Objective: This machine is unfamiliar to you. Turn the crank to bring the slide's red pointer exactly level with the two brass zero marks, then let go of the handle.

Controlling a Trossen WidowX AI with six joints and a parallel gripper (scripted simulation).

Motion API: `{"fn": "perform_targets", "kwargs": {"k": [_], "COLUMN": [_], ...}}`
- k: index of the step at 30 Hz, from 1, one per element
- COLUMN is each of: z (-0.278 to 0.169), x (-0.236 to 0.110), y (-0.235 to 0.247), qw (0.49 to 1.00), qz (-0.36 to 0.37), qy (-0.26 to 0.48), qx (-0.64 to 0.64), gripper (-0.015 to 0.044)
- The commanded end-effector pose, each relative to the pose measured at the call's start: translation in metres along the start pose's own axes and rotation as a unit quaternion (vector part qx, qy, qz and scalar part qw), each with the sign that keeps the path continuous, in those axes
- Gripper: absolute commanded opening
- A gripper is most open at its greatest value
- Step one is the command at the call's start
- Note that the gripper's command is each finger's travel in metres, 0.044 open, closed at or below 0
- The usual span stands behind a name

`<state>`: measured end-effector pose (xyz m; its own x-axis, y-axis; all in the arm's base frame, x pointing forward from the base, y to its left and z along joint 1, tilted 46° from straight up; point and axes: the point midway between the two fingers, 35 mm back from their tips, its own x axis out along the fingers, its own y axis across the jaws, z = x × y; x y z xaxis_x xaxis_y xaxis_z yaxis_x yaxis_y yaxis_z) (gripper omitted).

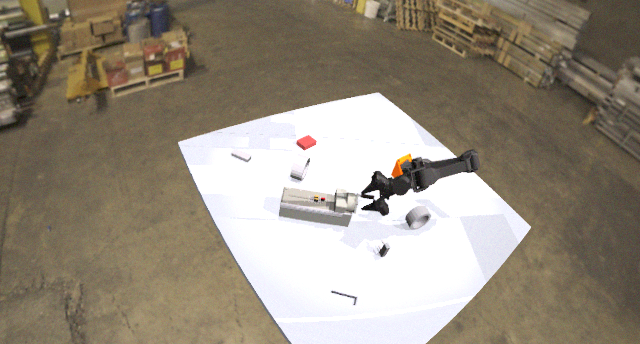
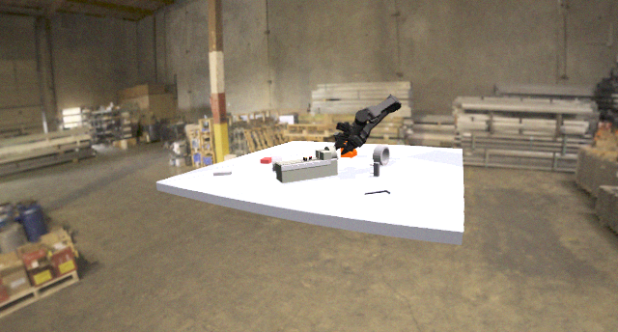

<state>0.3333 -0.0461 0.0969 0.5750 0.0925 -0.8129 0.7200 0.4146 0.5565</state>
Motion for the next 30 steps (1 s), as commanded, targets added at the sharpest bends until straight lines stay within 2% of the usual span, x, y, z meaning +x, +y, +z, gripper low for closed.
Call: {"fn": "perform_targets", "kwargs": {"k": [1, 15, 22, 30], "z": [0.002, 0.042, 0.074, 0.096], "x": [-0.002, -0.041, -0.070, -0.050], "y": [0.000, 0.000, -0.001, 0.001], "qw": [1.000, 1.000, 1.000, 0.998], "qz": [0.000, -0.002, -0.004, 0.032], "qy": [0.000, -0.001, -0.002, 0.019], "qx": [0.000, 0.000, 0.001, -0.058], "gripper": [0.0440, 0.0440, 0.0440, 0.0440]}}
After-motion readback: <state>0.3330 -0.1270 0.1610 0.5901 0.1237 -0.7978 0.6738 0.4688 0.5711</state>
